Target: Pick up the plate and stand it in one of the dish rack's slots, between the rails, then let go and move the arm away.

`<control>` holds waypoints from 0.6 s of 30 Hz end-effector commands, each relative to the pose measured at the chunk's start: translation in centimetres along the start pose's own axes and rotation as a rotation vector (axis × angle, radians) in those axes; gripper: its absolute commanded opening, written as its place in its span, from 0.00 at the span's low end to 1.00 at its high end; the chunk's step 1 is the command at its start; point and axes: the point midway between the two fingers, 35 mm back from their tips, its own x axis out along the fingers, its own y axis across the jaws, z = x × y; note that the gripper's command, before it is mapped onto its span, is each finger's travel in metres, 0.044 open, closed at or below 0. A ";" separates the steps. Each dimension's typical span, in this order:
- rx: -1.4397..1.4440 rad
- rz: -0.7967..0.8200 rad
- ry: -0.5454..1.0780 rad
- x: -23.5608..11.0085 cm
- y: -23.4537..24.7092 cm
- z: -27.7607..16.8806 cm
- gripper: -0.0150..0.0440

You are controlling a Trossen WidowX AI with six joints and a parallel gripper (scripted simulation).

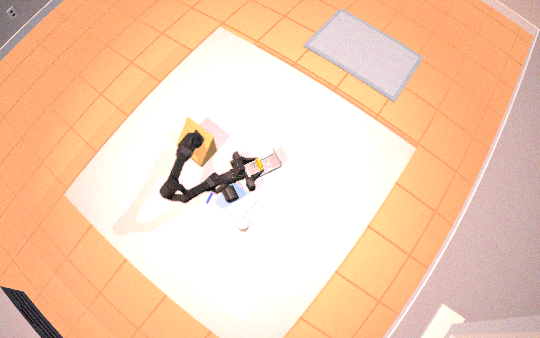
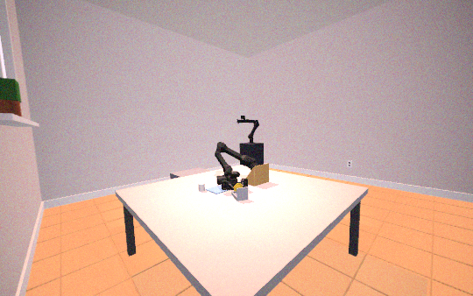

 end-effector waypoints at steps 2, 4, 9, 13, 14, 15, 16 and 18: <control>0.000 0.000 0.000 0.0 0.0 0.0 0.79; 0.000 0.000 0.000 0.0 0.0 0.0 0.88; 0.000 0.000 0.000 0.0 0.0 0.0 0.93; 0.000 0.000 0.000 0.0 0.0 0.0 0.93; 0.000 0.000 0.000 0.0 0.0 0.0 0.93; -0.001 0.001 0.001 0.0 -0.1 0.2 0.93; -0.002 0.002 0.003 0.0 -0.2 0.8 0.93; -0.006 0.005 0.008 -0.2 -0.6 3.1 0.93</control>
